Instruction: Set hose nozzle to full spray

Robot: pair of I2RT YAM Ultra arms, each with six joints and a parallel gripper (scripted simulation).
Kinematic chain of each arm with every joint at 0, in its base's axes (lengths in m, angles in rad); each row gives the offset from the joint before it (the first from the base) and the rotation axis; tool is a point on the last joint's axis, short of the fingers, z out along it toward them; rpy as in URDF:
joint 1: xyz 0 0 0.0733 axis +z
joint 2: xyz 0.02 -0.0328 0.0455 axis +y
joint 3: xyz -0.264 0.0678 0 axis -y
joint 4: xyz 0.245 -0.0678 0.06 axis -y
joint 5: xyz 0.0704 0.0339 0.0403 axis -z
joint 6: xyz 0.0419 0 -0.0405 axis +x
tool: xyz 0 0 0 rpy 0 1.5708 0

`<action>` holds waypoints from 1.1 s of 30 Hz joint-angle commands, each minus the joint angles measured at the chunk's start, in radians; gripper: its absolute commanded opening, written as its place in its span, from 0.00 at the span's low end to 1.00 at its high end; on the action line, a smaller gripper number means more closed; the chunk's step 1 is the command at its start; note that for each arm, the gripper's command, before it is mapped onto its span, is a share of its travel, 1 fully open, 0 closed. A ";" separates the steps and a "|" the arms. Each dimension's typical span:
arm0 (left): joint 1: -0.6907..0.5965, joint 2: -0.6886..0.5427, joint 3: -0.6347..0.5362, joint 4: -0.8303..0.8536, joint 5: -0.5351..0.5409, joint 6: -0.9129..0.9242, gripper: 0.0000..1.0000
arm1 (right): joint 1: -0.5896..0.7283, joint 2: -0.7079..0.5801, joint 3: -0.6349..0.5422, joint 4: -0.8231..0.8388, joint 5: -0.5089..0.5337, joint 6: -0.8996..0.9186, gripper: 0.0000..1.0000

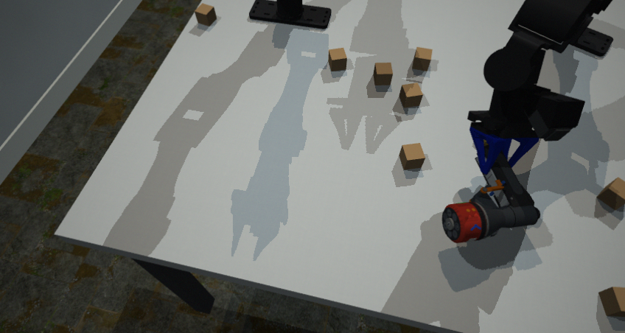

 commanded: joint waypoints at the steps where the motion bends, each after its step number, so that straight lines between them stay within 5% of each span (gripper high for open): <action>1: 0.001 -0.048 0.041 0.045 -0.033 0.003 0.36 | 0.011 -0.013 0.040 0.010 0.002 -0.007 0.37; 33: -0.014 -0.045 0.022 0.037 -0.030 0.003 0.36 | 0.011 -0.013 0.040 0.010 0.002 -0.007 0.37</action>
